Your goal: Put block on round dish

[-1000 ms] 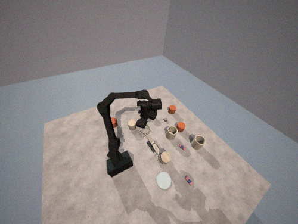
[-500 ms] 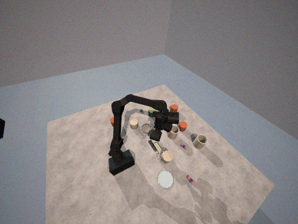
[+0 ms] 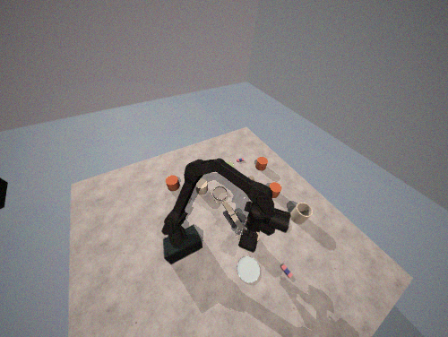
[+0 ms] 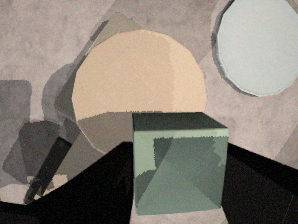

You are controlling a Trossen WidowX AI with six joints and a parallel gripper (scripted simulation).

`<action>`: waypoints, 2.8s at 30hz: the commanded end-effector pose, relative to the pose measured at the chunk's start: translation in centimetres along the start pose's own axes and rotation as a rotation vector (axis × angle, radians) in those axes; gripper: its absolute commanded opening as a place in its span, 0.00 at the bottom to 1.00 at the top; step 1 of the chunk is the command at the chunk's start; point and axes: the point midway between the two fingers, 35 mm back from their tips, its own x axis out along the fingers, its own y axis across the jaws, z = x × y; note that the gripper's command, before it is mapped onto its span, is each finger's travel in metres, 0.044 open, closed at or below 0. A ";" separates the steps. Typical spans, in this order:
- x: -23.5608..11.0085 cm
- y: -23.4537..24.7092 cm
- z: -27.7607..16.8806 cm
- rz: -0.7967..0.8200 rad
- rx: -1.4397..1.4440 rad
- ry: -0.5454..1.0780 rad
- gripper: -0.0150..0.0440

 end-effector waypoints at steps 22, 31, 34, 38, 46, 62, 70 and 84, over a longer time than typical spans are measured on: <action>6.2 -10.8 4.5 0.006 -0.027 0.022 0.25; 9.4 -10.7 4.3 0.008 -0.028 0.022 0.25; 9.6 -10.7 4.3 0.008 -0.028 0.022 0.25; 10.1 -10.7 4.3 0.008 -0.028 0.022 0.25; 11.4 -10.7 4.3 0.008 -0.028 0.023 0.25; 11.0 -10.7 4.4 0.003 -0.033 0.022 0.92; 6.9 -10.8 4.9 0.017 -0.022 -0.017 1.00; 0.8 -10.9 4.2 0.012 -0.020 0.015 1.00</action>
